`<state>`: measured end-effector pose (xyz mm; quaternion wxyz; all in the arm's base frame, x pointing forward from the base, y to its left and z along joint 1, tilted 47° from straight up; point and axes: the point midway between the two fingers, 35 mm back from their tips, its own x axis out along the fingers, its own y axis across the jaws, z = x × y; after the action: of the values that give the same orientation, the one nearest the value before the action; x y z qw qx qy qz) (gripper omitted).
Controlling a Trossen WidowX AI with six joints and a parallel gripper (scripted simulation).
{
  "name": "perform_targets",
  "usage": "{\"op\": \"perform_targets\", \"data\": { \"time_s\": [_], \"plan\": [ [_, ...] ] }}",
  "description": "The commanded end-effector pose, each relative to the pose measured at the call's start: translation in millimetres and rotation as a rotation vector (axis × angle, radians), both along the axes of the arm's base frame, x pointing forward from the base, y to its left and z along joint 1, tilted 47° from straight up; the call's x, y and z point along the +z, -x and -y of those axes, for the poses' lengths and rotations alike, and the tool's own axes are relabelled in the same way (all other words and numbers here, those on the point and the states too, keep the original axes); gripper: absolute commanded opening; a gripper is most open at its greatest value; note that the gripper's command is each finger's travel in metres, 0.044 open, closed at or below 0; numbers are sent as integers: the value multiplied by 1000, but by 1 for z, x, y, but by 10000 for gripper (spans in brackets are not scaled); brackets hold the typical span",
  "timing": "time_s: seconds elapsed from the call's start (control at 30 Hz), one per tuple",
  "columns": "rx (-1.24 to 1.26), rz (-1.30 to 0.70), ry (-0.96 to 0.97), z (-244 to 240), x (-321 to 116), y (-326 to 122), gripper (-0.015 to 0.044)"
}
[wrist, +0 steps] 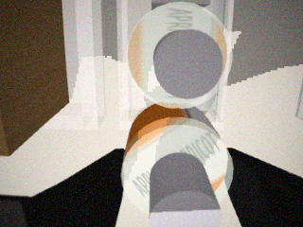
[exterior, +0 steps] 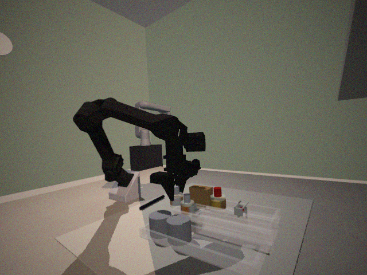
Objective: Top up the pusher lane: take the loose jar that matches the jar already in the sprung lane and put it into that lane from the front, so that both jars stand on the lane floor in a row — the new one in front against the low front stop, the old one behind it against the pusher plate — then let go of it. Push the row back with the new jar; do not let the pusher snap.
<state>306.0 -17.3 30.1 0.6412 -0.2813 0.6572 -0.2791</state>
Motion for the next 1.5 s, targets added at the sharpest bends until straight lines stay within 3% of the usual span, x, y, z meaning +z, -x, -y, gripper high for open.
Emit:
{"op": "perform_targets", "data": {
  "time_s": [0.0, 1.47],
  "plan": [
    [7, 18, 0, -1, 2, -8, 0],
    [7, 18, 1, -2, 5, -26, 0]
  ]
}}
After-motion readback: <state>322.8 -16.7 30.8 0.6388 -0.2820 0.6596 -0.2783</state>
